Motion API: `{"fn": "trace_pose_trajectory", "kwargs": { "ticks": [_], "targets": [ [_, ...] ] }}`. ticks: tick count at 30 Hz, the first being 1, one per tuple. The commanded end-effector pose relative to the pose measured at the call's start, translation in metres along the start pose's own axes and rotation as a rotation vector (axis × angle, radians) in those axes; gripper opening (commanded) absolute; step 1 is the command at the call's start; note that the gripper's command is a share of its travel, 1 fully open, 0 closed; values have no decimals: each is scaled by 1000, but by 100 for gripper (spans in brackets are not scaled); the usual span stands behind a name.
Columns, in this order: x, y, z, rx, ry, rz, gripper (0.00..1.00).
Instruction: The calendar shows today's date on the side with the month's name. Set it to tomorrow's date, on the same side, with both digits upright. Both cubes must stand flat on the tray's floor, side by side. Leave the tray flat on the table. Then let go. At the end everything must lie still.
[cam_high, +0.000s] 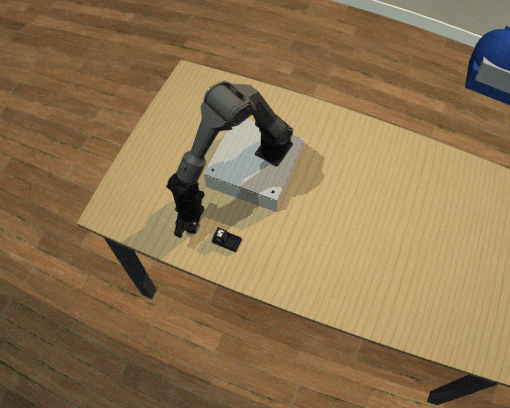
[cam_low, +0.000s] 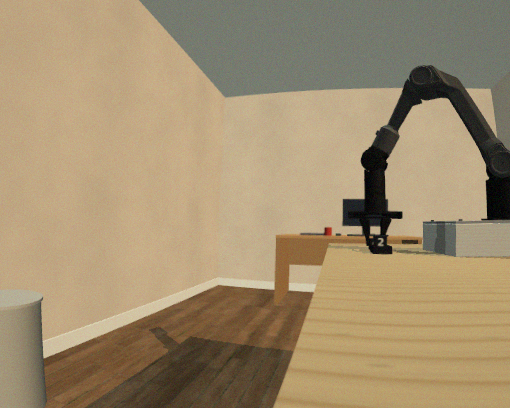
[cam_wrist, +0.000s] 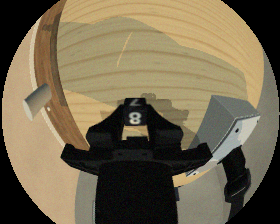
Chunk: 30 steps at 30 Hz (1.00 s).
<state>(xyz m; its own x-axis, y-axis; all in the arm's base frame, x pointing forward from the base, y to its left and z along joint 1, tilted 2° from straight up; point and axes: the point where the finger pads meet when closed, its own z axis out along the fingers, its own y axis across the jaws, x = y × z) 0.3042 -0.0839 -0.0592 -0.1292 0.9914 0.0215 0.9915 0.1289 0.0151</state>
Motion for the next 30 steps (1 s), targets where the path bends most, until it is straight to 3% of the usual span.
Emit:
{"fn": "trace_pose_trajectory", "kwargs": {
  "ticks": [1, 22, 30],
  "targets": [
    [1, 0, 1, 2, 2, -2, 34],
    [0, 0, -2, -2, 0, -2, 34],
    [0, 1, -45, -3, -2, -1, 34]
  ]
}}
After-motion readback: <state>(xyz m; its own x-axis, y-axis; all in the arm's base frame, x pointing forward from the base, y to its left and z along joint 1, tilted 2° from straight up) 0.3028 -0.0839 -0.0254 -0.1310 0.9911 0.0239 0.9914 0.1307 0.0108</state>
